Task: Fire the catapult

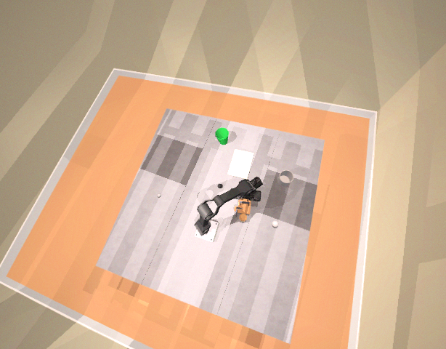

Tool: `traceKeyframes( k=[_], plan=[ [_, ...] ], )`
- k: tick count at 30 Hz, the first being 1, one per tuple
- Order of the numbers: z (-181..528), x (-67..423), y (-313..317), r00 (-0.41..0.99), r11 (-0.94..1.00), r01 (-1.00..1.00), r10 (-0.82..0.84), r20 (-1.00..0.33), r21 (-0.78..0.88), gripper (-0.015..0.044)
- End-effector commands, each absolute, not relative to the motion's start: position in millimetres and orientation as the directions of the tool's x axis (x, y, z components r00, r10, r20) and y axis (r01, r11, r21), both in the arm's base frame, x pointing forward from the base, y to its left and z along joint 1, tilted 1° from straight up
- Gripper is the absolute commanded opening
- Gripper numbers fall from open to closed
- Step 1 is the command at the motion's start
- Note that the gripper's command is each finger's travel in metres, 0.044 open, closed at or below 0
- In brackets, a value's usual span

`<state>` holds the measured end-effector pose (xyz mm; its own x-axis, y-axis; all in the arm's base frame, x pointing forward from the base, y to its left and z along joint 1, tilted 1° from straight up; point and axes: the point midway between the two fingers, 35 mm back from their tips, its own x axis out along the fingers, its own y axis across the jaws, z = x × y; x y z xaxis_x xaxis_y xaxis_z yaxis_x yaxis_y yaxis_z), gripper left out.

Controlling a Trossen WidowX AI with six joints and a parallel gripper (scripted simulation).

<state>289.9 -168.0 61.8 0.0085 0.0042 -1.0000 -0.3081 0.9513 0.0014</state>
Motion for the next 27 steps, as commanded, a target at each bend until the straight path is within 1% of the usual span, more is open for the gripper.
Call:
traceKeyframes(
  k=[1,11,22,24,27],
  plan=[
    [65.0,291.2,-169.0,0.014,0.985,-0.172,0.000,-1.000,-0.003,0.0000],
    [64.2,292.3,-172.9,0.012,0.986,0.166,-0.001,-1.000,0.001,0.0000],
    [63.3,293.0,-188.2,0.011,0.857,0.516,-0.004,-1.000,0.002,0.0000],
    [63.2,291.8,-193.5,0.010,0.833,0.553,-0.004,-1.000,0.002,0.0000],
    [63.2,290.4,-196.5,0.010,0.830,0.558,-0.004,-1.000,0.002,0.0000]
  ],
)
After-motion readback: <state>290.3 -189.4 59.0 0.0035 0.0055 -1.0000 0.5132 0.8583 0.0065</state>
